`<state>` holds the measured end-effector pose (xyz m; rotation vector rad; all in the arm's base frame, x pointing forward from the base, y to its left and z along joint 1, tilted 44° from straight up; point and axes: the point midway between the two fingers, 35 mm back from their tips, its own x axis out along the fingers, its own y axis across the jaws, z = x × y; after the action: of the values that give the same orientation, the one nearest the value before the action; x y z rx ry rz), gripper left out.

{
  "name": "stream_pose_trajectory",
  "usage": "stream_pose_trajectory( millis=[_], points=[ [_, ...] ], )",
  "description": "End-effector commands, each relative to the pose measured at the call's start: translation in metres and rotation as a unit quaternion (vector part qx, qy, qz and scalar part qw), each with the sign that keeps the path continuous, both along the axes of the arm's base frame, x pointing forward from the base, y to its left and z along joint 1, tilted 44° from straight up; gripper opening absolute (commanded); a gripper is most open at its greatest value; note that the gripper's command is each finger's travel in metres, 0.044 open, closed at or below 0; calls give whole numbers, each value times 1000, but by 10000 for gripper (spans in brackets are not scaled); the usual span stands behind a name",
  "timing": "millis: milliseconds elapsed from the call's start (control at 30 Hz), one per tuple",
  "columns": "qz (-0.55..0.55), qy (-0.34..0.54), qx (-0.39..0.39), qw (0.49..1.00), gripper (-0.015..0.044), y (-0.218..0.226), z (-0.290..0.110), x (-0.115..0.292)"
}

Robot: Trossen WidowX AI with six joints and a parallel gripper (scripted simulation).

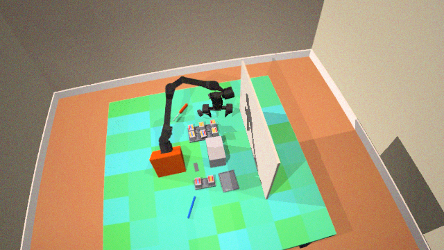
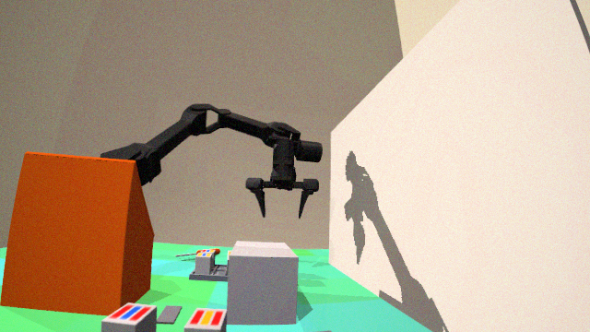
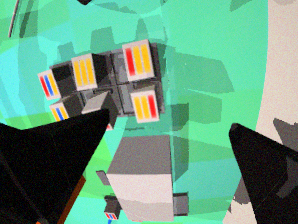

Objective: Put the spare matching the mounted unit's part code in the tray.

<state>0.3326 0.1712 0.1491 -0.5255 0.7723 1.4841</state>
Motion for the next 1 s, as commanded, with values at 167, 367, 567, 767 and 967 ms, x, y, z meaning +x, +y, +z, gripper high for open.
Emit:
stream_pose_trajectory(
  millis=[167,367,567,767,967],
  points=[
    [102,-86,22,991,440,28,15,-25],
    [102,-86,22,991,300,53,-7,-37],
    [102,-86,23,991,300,57,-11,-39],
    [102,-86,23,991,300,59,-13,-39],
    [102,-86,23,991,300,66,-20,-39]
  ],
)
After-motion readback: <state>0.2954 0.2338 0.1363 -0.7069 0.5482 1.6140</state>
